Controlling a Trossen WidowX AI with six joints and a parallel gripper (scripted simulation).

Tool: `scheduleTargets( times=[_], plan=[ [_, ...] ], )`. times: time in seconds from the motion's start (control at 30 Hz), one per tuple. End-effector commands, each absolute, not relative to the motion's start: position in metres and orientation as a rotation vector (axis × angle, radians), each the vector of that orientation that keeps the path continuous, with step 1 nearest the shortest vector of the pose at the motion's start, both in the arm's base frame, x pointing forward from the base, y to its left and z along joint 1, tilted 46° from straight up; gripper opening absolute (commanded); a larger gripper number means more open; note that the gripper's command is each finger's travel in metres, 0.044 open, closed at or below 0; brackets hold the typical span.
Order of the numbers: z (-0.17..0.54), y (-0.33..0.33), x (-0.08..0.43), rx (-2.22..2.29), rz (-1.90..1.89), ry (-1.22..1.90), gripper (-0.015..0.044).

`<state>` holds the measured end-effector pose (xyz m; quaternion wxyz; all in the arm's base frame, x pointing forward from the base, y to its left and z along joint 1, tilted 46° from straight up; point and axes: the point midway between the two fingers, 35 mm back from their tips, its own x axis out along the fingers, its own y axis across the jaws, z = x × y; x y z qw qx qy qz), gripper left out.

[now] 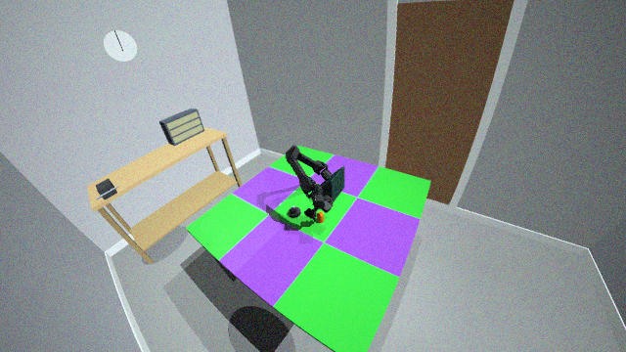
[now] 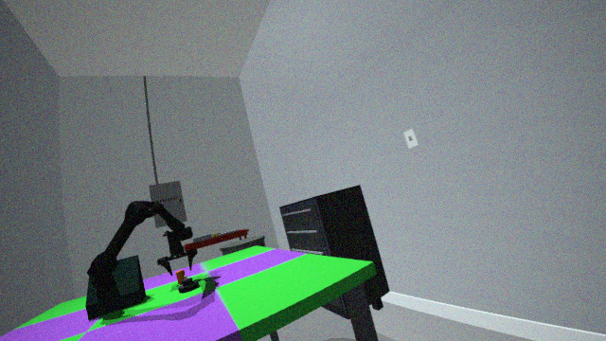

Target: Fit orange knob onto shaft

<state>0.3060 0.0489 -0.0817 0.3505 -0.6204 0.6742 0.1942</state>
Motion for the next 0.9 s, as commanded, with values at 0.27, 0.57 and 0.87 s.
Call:
scheduleTargets(
  times=[0.27, 0.57, 0.87],
  plan=[
    [-0.098, 0.031, 0.301, -1.614, 0.507, 1.766, 0.0440],
    [-0.107, 0.021, 0.300, -1.615, 0.505, 1.767, 0.0440],
    [-0.108, 0.020, 0.300, -1.615, 0.505, 1.767, 0.0282]
  ],
)
